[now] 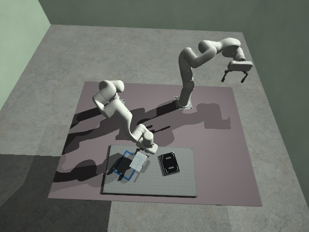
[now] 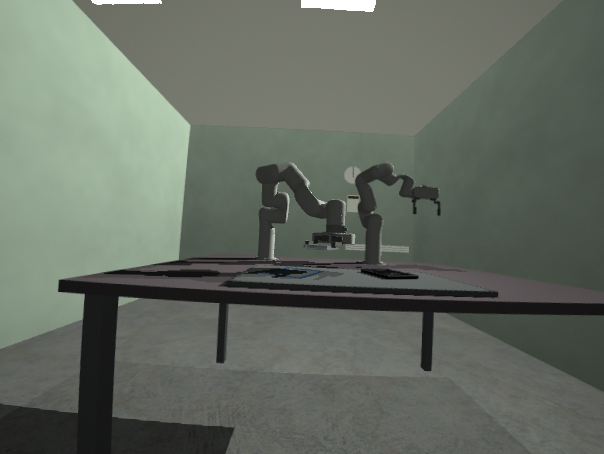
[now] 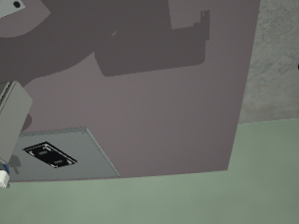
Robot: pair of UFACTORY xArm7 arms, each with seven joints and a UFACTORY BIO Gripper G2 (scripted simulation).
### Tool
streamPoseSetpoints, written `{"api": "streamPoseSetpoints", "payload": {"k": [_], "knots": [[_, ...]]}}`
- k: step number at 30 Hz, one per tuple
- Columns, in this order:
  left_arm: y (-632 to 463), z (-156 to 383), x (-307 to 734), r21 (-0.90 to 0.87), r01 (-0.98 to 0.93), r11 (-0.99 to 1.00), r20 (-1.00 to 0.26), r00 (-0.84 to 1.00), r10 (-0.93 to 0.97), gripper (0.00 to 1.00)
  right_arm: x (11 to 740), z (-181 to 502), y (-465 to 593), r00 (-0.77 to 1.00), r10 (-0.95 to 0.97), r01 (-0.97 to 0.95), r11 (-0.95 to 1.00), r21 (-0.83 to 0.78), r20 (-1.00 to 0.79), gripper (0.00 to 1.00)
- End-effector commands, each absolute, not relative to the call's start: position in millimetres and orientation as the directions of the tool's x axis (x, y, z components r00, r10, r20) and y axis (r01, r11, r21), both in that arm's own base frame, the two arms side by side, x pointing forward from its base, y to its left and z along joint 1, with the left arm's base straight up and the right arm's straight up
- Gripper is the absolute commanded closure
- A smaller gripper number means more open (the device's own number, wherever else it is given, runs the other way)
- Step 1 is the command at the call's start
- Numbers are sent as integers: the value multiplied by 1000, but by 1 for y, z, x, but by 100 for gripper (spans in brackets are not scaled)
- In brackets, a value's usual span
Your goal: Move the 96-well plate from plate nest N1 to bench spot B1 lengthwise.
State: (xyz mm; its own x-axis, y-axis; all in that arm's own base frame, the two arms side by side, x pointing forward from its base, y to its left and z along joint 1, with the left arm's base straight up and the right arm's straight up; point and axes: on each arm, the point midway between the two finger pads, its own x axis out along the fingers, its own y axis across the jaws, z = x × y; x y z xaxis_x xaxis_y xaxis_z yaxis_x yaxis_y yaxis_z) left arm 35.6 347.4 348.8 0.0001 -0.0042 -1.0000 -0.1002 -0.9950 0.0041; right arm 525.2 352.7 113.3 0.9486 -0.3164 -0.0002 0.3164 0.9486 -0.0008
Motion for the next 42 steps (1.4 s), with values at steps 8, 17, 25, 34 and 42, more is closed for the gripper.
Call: {"api": "streamPoseSetpoints", "payload": {"k": [8, 17, 25, 34, 42], "knots": [[348, 350, 36, 1, -100, -995, -1000, 0, -1, 0, 535, 114, 316, 949, -317, 316, 949, 3, 2, 100], [348, 350, 36, 1, -100, -995, -1000, 0, -1, 0, 540, 113, 293, 949, -316, 316, 949, 3, 3, 100], [348, 350, 36, 1, -100, -995, -1000, 0, -1, 0, 545, 112, 267, 949, -316, 316, 949, 3, 3, 100], [348, 350, 36, 1, -100, -995, -1000, 0, -1, 0, 546, 112, 261, 949, -316, 316, 949, 3, 3, 100], [348, 350, 36, 1, -100, -995, -1000, 0, -1, 0, 546, 112, 262, 949, -316, 316, 949, 3, 3, 100]]}}
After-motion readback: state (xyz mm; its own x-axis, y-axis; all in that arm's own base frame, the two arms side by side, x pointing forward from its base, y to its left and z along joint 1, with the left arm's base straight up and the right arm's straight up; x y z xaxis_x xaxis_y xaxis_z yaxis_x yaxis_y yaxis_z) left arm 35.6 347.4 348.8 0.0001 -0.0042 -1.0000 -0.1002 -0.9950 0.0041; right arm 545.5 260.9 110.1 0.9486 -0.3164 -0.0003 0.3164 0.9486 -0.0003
